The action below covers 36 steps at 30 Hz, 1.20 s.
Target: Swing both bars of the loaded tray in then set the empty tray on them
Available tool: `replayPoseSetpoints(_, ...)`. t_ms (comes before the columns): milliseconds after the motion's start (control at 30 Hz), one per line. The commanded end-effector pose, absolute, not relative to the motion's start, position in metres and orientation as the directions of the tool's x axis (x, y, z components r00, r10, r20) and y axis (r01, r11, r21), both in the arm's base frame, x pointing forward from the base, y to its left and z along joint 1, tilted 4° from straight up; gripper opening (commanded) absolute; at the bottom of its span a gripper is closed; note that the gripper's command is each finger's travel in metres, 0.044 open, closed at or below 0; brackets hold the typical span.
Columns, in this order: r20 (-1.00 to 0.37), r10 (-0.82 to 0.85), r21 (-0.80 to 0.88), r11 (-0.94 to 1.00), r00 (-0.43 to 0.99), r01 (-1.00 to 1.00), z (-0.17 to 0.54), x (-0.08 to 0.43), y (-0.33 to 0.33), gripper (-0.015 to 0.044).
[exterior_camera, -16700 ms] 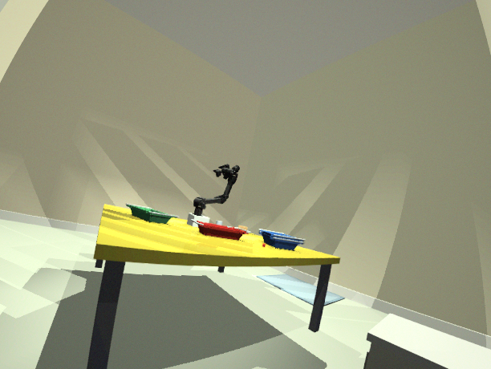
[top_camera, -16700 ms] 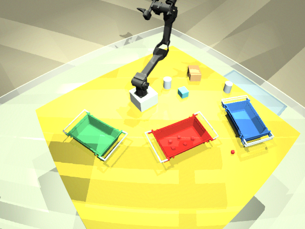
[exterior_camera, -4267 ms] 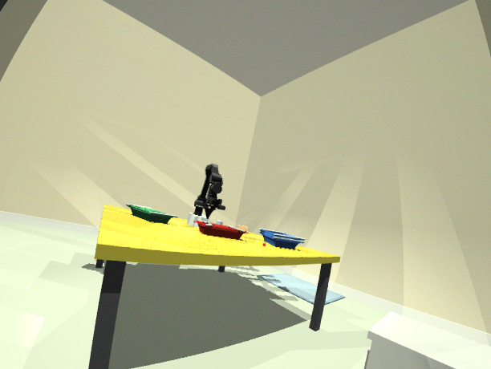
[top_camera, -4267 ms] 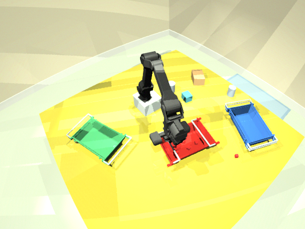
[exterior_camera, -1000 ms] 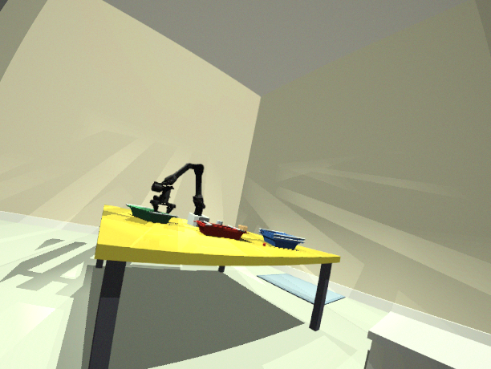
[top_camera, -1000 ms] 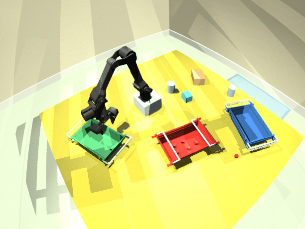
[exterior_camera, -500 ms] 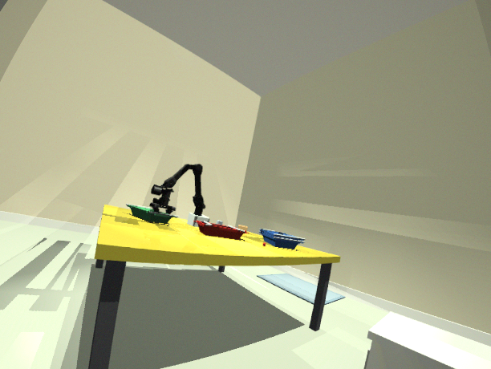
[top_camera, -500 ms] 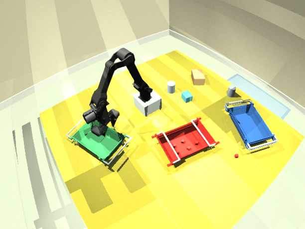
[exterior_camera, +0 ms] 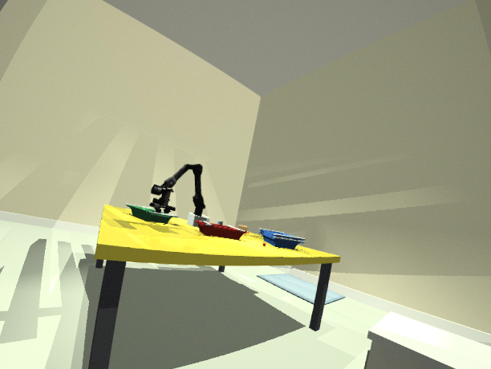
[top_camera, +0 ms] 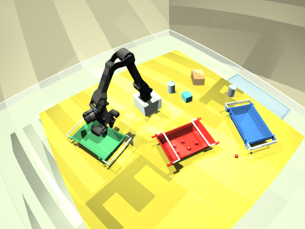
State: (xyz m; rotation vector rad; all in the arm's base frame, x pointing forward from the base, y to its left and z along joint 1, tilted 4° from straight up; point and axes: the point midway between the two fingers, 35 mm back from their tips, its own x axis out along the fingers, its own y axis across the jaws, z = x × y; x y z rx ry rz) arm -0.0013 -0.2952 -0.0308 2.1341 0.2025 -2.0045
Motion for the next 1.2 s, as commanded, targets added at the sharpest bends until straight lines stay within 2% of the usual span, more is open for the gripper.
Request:
replayPoseSetpoints(0,-0.997,-0.038,0.054,-0.971,0.069,0.235,-0.031,-0.001,-0.295,0.0175)
replayPoseSetpoints(867,-0.997,-0.039,0.054,-0.971,0.069,0.235,-0.021,-0.002,-0.296,0.0001)
replayPoseSetpoints(1167,-0.997,-0.039,0.054,-0.971,0.069,0.235,0.039,-0.006,-0.294,0.0)
